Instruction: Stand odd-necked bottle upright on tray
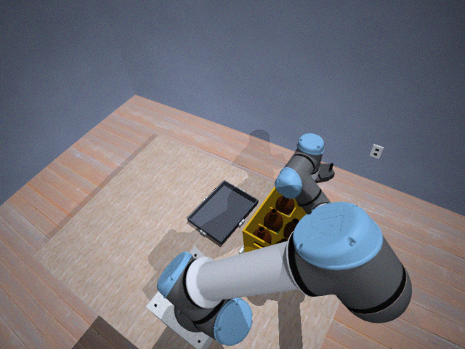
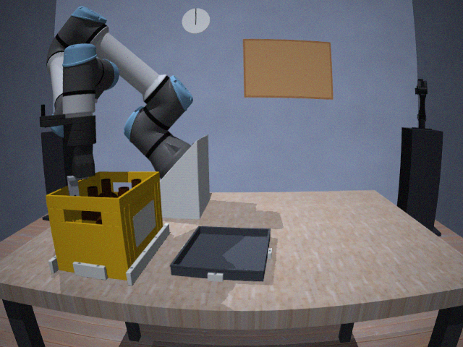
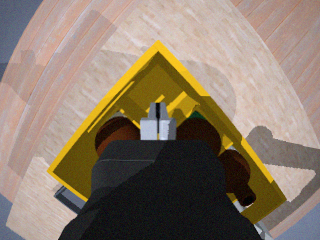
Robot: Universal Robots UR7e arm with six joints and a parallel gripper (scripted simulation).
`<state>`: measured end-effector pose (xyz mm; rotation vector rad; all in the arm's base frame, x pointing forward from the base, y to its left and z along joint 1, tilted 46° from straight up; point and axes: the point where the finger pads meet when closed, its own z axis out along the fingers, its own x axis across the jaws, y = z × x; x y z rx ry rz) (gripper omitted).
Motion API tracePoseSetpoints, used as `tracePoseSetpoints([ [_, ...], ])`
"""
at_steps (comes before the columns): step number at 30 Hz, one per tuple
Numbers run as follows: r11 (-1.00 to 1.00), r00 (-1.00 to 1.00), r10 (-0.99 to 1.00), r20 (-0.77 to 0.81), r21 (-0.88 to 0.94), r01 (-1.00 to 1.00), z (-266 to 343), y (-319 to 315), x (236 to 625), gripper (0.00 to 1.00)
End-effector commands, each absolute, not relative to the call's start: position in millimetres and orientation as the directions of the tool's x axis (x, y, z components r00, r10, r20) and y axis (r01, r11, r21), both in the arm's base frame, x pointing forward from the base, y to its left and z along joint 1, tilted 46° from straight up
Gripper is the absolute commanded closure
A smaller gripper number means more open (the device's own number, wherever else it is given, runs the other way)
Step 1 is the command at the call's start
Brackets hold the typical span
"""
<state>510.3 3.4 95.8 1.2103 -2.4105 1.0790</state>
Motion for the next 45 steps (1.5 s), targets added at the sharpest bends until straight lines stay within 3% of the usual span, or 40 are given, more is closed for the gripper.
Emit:
tracePoseSetpoints([
  [1, 0.385, -0.630, -0.595, 0.499, -0.511, -0.768, 96.2, 3.7, 510.5, 1.00],
  [20, 0.385, -0.630, -0.595, 0.499, -0.511, -0.768, 96.2, 3.7, 510.5, 1.00],
  [21, 0.385, -0.630, -0.595, 0.499, -0.511, -0.768, 96.2, 3.7, 510.5, 0.00],
  [45, 0.385, -0.630, -0.595, 0.499, -0.511, -0.768, 96.2, 3.7, 510.5, 0.00],
])
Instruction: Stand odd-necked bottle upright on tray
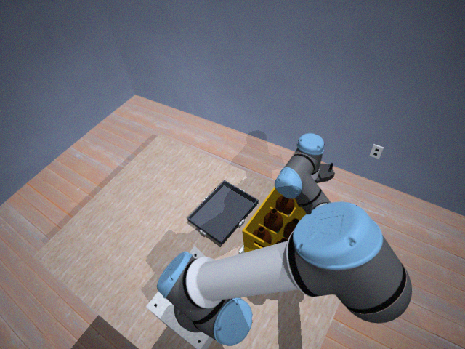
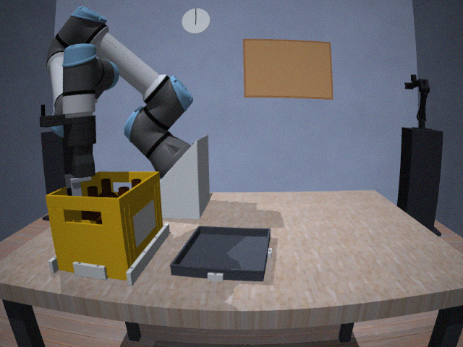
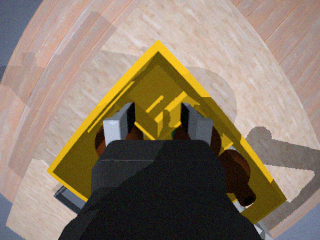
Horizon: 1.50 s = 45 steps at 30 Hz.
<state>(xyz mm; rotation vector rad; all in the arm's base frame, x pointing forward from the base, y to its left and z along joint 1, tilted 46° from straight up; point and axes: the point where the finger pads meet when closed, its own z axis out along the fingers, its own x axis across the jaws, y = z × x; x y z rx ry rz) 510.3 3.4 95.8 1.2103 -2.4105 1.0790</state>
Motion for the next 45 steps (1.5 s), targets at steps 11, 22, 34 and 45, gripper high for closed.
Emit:
tracePoseSetpoints([
  [11, 0.385, -0.630, -0.595, 0.499, -0.511, -0.768, 96, 4, 510, 0.00],
  [22, 0.385, -0.630, -0.595, 0.499, -0.511, -0.768, 102, 9, 510, 0.00],
  [34, 0.385, -0.630, -0.595, 0.499, -0.511, -0.768, 121, 29, 507, 0.00],
  [45, 0.385, -0.630, -0.595, 0.499, -0.511, -0.768, 145, 53, 503, 0.00],
])
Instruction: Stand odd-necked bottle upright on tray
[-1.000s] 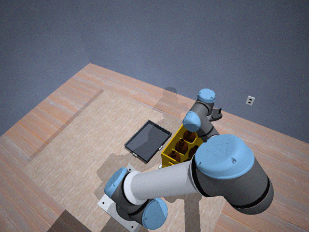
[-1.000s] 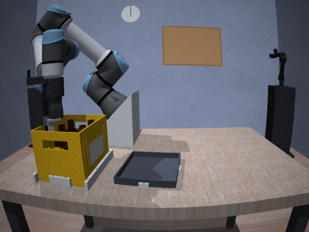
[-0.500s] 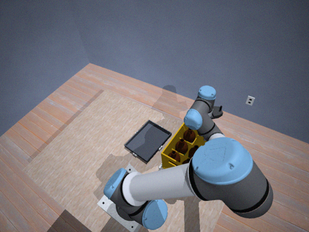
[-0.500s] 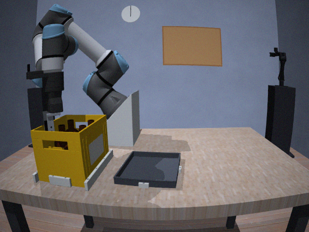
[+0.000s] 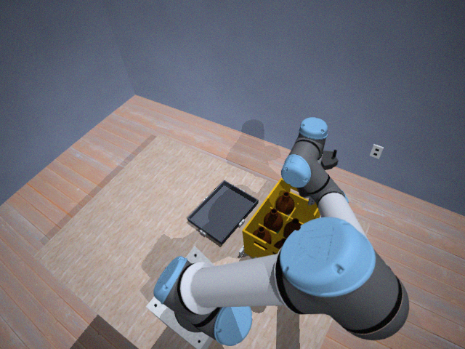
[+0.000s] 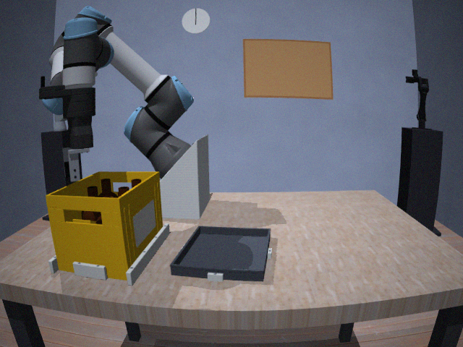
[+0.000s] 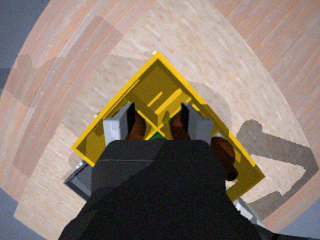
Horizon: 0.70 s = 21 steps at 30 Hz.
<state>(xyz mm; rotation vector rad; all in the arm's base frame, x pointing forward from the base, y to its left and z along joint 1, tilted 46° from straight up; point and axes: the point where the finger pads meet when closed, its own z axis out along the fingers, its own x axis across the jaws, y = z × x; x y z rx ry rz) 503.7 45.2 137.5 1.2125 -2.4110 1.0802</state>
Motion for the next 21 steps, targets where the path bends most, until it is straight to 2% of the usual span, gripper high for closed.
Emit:
tracePoseSetpoints([
  [1, 0.385, -0.630, -0.595, 0.499, -0.511, -0.768, 145.2, 53.0, 502.7, 0.00],
  [15, 0.385, -0.630, -0.595, 0.499, -0.511, -0.768, 154.0, 61.9, 501.2, 0.00],
  [16, 0.385, -0.630, -0.595, 0.499, -0.511, -0.768, 154.0, 61.9, 501.2, 1.00],
  [21, 0.385, -0.630, -0.595, 0.499, -0.511, -0.768, 154.0, 61.9, 501.2, 1.00],
])
